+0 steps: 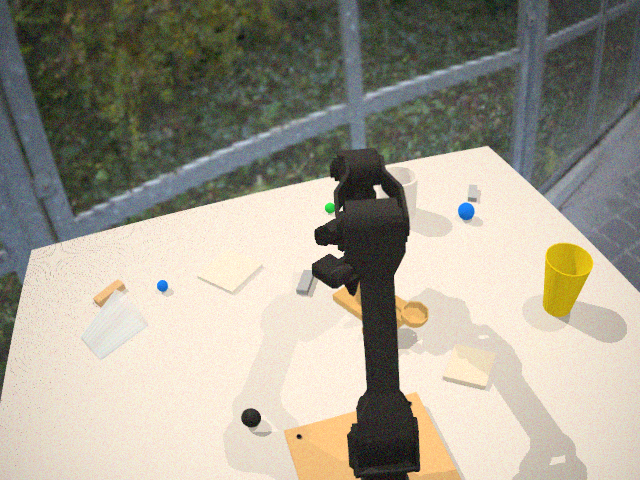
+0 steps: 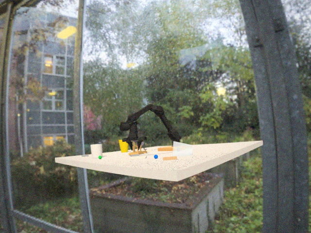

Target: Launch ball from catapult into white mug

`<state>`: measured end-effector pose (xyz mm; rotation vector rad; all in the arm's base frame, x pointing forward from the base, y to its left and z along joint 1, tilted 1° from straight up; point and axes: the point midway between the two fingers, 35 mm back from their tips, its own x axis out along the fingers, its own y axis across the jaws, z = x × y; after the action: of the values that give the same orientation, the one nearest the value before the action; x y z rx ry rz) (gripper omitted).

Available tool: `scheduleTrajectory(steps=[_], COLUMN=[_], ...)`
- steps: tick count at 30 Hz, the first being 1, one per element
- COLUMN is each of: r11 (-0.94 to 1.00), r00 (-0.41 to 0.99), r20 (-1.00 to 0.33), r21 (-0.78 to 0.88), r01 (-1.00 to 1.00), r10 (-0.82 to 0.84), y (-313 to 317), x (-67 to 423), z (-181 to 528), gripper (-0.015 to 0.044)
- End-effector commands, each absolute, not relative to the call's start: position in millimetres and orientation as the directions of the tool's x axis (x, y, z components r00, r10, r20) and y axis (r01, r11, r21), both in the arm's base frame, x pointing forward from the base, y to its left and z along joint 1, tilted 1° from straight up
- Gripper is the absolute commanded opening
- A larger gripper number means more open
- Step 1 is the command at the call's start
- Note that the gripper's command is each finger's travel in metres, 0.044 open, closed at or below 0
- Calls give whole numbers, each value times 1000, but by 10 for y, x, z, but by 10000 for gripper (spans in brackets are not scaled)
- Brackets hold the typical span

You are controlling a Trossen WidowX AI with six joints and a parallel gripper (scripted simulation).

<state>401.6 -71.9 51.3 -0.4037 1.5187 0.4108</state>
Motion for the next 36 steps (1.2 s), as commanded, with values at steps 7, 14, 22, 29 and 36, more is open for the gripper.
scheduleTrajectory(steps=[7, 14, 22, 29, 36], r11=[867, 868, 872, 872, 872], r00=[13, 12, 25, 25, 25], r20=[-1000, -1000, -1000, -1000, -1000], r21=[0, 1, -11, -11, -11], r01=[-497, -497, -490, -490, -490], r10=[7, 8, 1, 1, 1], y=[-729, -720, -723, -722, -723], x=[4048, 3991, 3982, 3992, 3997], z=[1082, 1513, 1453, 1003, 950], gripper=[440, 440, 440, 440, 440])
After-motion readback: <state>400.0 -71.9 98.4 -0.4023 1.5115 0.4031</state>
